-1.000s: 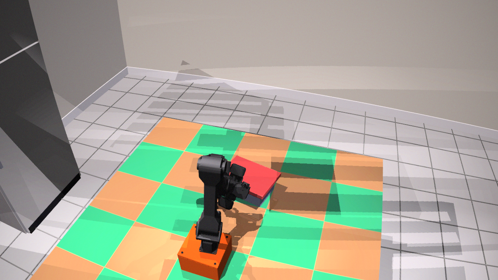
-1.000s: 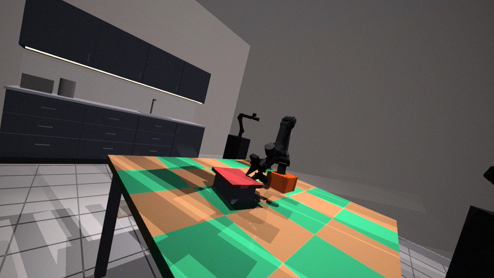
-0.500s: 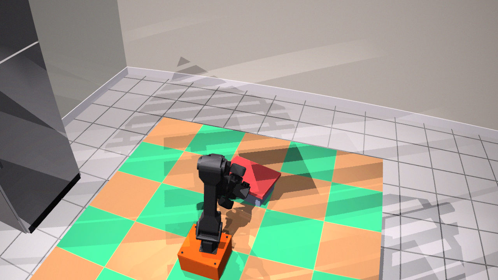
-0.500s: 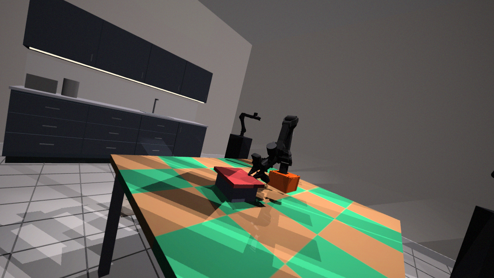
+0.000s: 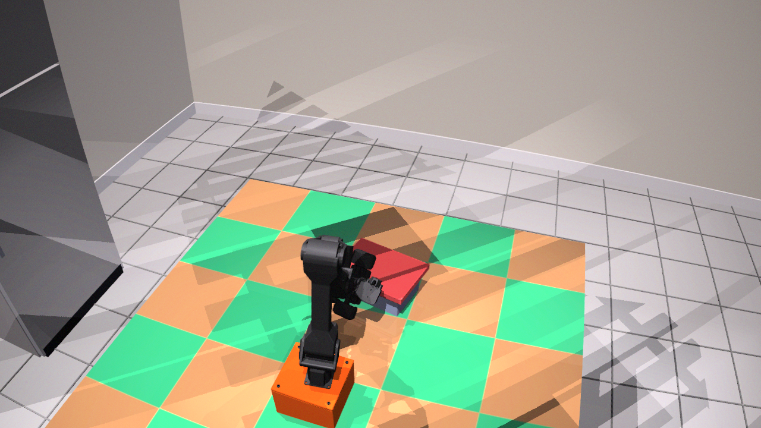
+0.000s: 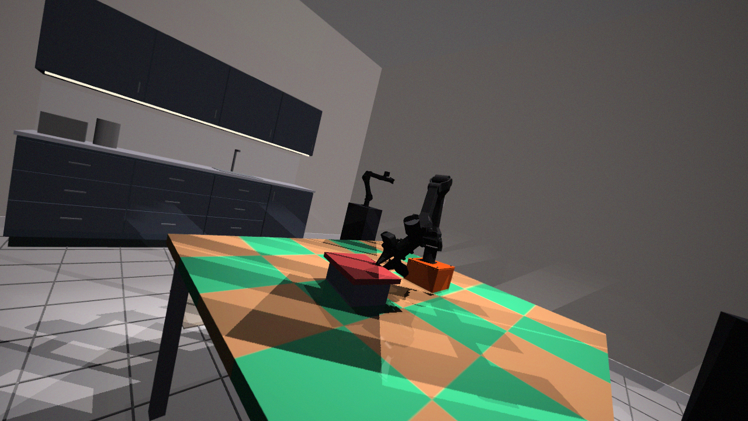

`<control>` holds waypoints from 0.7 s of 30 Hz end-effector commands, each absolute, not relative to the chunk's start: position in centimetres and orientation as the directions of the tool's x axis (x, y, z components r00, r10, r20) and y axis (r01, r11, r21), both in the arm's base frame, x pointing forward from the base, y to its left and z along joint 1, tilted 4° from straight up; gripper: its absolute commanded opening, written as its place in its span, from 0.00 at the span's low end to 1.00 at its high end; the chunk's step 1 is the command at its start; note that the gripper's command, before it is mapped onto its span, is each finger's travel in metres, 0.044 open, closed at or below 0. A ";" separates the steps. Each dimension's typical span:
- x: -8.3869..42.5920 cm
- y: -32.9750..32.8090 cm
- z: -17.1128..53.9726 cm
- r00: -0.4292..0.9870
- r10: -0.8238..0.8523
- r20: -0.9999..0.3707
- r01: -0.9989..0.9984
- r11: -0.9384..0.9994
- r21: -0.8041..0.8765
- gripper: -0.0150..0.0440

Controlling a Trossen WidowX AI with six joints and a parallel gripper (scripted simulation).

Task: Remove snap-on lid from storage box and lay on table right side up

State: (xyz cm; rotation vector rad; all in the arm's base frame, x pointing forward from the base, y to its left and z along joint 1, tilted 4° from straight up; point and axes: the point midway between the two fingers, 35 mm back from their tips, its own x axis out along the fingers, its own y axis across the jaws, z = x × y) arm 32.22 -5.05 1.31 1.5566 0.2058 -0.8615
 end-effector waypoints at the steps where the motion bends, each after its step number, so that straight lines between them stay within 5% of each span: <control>1: 32.2 -5.0 1.4 0.702 -0.348 -0.621 0.590 -0.203 0.781 0.25; 21: 32.2 -5.0 1.9 0.702 -0.348 -0.621 0.590 -0.203 0.781 0.25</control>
